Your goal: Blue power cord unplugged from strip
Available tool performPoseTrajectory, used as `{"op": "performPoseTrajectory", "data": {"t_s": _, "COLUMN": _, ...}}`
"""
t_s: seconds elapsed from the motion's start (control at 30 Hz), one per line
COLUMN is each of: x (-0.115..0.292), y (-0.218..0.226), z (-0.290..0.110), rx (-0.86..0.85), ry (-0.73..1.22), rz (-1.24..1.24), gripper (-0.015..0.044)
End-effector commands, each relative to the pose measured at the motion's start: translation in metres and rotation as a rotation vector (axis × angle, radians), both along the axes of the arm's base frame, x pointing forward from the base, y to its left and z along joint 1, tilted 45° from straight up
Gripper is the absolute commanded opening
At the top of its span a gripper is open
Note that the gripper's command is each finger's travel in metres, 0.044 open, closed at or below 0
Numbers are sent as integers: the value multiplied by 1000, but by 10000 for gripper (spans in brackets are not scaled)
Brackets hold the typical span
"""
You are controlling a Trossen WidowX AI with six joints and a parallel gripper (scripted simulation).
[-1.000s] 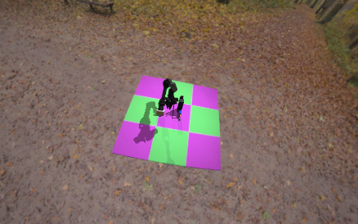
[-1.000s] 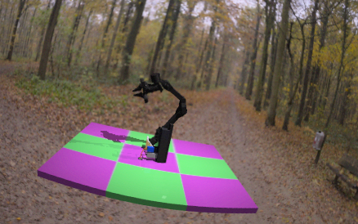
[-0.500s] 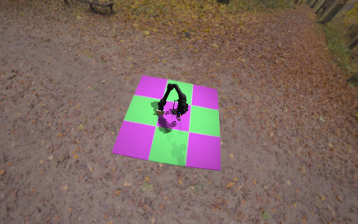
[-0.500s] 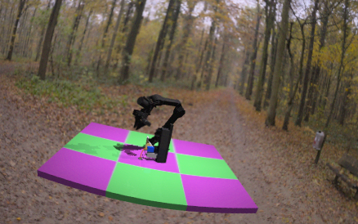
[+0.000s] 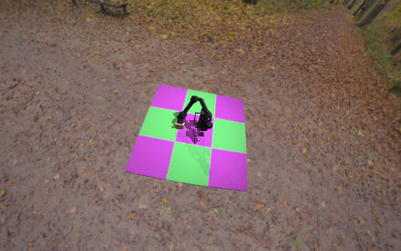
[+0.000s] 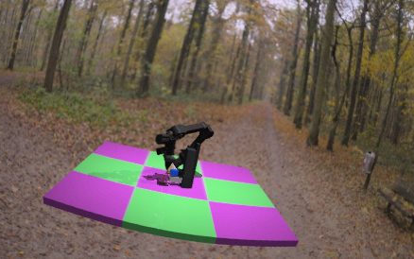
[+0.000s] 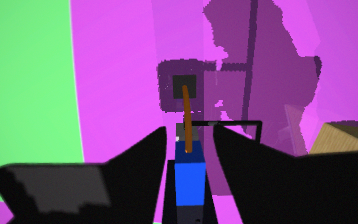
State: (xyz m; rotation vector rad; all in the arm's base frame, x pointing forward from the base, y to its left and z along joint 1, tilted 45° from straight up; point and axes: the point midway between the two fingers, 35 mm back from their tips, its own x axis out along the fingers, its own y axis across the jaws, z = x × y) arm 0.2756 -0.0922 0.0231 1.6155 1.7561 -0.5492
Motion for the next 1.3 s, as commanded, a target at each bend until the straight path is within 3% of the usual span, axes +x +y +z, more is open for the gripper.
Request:
{"op": "performPoseTrajectory", "data": {"t_s": 0.0, "x": 0, "y": 2, "z": 1, "rx": 8, "ry": 8, "rz": -7, "gripper": 160}}
{"op": "performPoseTrajectory", "data": {"t_s": 0.83, "x": -8, "y": 29, "z": 27, "rx": 10, "ry": 9, "rz": -7, "gripper": 160}}
{"op": "performPoseTrajectory", "data": {"t_s": 1.27, "x": -8, "y": 38, "z": 19, "rx": 10, "ry": 9, "rz": -7, "gripper": 160}}
